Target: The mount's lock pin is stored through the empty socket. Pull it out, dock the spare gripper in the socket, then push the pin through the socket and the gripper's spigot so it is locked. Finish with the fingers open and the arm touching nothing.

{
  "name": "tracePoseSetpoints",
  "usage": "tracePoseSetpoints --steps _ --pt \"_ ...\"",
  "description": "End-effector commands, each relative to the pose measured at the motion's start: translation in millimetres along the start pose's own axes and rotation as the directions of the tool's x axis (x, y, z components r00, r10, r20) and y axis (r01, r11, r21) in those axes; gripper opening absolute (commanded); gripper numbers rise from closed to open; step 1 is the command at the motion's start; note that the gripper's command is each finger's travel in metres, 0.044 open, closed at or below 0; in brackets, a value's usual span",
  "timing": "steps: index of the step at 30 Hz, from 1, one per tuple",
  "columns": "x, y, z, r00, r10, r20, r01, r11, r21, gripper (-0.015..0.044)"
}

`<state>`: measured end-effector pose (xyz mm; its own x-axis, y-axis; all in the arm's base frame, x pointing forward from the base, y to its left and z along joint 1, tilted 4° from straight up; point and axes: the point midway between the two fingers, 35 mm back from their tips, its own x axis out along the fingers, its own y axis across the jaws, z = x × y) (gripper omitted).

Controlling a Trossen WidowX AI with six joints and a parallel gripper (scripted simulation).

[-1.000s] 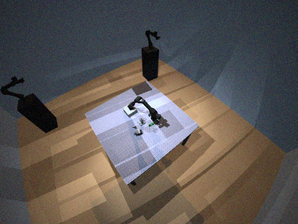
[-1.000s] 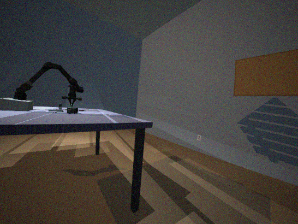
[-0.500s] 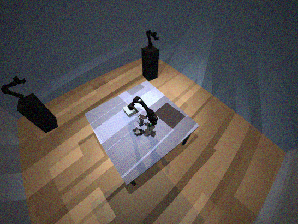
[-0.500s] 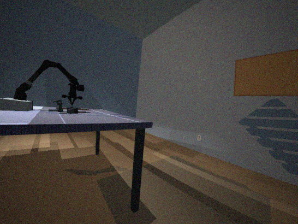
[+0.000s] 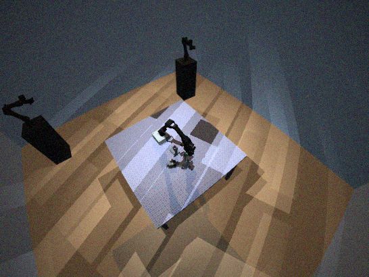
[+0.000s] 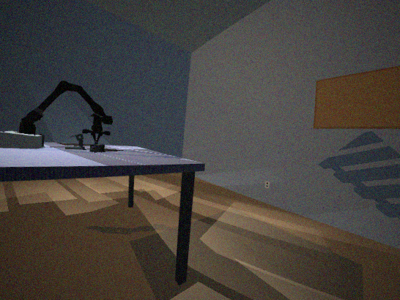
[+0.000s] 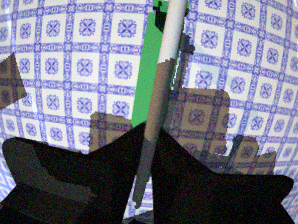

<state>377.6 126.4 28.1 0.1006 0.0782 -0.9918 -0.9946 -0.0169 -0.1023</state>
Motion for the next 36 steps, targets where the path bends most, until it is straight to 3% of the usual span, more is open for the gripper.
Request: tracePoseSetpoints --steps 1,36 --pt "7 1 -1 1.000 0.002 -0.001 -0.002 1.000 -0.003 0.0000" --pt "24 2 -3 1.000 -0.005 0.001 0.005 1.000 -0.005 0.0000"
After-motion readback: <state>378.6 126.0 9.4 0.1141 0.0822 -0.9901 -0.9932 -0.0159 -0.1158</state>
